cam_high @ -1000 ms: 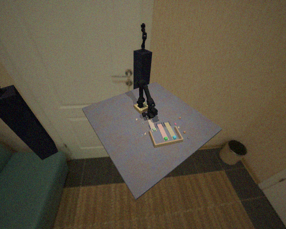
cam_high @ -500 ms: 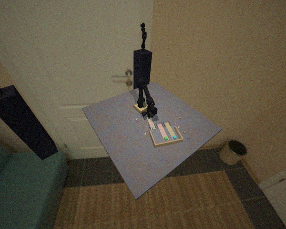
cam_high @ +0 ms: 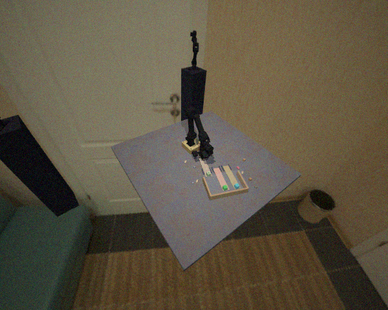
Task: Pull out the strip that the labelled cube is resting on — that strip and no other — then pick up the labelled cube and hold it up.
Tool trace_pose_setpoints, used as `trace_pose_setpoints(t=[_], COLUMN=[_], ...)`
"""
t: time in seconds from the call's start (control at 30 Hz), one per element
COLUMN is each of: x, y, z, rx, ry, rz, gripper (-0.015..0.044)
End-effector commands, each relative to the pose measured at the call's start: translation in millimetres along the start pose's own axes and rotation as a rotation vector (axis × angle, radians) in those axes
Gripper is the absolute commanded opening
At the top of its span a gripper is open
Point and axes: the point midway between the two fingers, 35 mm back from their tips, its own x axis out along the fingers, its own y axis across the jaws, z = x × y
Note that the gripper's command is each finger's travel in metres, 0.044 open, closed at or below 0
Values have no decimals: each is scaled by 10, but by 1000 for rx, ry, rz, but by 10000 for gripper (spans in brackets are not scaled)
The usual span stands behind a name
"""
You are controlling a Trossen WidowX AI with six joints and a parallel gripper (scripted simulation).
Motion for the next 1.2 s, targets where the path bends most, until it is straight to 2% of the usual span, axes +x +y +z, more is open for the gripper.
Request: trace_pose_setpoints(t=[0.0,0.7,0.87,1.0,1.17], x=[44,44,-394,-418,-407], y=[-24,-24,5,5,-1], z=[-103,-103,28,28,295], rx=[2,2,2,2,-78], ry=[36,36,33,35,33], rz=[-5,-5,-5,-5,-4], gripper=[0,0,0,0,131])
